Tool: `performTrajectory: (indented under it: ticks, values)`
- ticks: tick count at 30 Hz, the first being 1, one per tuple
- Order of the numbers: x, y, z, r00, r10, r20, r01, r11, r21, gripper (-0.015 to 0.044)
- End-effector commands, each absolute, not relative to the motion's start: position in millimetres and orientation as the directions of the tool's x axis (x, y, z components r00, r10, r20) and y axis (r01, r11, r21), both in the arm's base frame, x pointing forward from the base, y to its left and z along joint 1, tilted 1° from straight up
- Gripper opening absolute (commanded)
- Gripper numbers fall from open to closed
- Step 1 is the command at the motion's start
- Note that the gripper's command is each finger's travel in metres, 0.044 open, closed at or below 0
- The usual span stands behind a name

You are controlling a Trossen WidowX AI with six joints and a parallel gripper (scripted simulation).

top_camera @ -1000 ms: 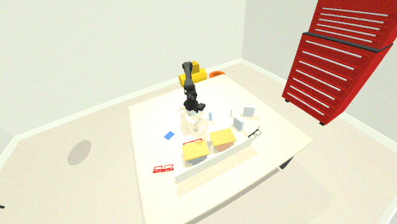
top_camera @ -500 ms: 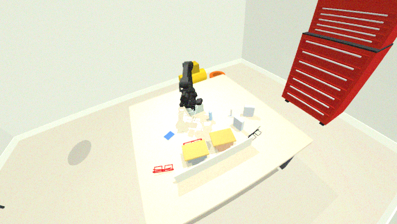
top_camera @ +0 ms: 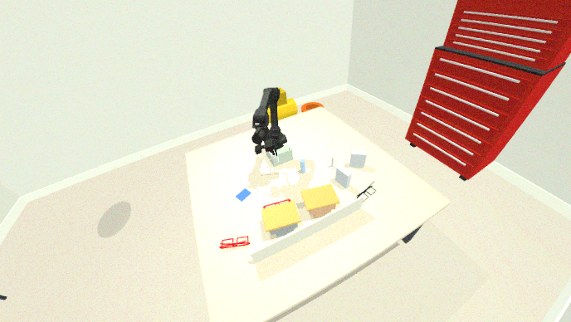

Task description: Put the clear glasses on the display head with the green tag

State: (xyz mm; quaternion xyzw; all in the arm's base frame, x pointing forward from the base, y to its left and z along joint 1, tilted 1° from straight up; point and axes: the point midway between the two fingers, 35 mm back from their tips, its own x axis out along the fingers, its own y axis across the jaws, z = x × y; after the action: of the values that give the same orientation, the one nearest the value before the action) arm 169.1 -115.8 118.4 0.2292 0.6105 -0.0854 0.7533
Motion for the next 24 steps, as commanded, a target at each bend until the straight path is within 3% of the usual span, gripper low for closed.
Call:
performTrajectory:
  ticks: [1,24]
  values:
    - [161.4,-115.4,121.7,0.266,0.151,-0.952,0.293,0.928,0.229,0.0000]
    - [130.1,-114.6,133.1,0.375,0.121,-0.919,-0.263,0.964,0.019,0.0000]
